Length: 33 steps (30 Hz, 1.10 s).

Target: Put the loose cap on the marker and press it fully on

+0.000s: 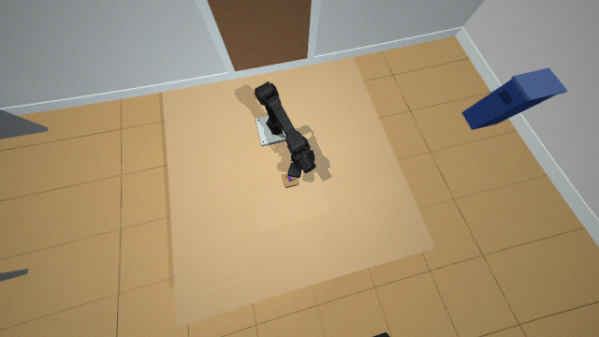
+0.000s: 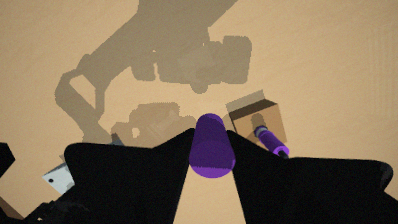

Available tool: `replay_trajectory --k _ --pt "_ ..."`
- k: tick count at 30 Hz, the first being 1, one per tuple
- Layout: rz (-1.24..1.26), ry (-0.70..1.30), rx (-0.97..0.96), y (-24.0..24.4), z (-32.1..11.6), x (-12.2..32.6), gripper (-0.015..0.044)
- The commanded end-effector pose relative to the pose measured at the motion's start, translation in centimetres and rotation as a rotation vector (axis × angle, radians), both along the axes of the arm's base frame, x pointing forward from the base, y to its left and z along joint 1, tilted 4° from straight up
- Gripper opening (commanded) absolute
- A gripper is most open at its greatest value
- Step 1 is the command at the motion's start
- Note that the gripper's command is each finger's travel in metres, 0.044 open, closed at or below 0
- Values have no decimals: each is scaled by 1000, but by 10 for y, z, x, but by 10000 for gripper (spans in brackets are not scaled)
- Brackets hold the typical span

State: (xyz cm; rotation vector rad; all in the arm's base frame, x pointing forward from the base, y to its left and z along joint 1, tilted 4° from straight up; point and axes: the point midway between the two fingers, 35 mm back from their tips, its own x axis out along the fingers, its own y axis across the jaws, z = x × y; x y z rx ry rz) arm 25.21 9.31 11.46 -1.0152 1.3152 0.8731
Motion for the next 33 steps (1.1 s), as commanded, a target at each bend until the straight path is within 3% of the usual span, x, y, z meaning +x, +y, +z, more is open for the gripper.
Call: replay_trajectory --k 1,33 --pt "0 3 1 -4 5 9 0" --pt "3 0 -4 -50 34 62 0"
